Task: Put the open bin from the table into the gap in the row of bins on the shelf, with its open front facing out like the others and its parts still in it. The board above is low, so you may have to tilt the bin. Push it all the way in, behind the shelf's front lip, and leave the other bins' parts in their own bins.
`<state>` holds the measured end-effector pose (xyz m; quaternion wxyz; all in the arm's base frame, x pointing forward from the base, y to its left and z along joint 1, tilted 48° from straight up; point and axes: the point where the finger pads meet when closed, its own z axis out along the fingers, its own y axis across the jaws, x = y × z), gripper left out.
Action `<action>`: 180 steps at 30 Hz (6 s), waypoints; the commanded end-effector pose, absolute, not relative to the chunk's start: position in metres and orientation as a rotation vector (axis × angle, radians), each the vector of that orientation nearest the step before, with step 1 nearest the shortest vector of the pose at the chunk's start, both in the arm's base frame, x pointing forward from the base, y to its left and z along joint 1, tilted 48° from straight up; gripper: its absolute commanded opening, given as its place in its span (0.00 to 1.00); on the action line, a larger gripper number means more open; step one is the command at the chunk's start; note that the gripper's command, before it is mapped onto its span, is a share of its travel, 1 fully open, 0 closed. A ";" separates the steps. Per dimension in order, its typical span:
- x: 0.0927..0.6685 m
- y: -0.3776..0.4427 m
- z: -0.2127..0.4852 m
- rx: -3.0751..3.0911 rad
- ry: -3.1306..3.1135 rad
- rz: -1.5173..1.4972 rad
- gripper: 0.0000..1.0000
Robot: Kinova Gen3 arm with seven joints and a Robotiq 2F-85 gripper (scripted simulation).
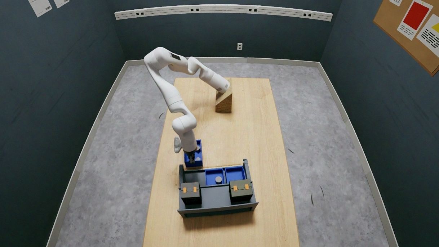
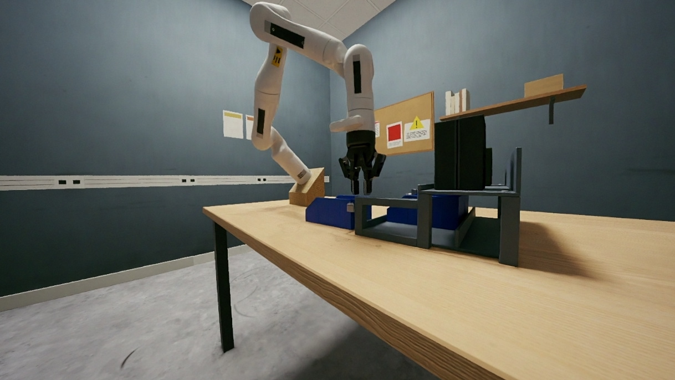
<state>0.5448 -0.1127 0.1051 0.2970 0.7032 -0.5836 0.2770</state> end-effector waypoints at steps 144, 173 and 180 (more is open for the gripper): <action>0.546 -0.121 0.098 1.871 -1.551 0.739 0.10; 0.546 -0.106 0.111 1.871 -1.551 0.739 0.10; 0.546 -0.106 0.111 1.871 -1.551 0.739 0.10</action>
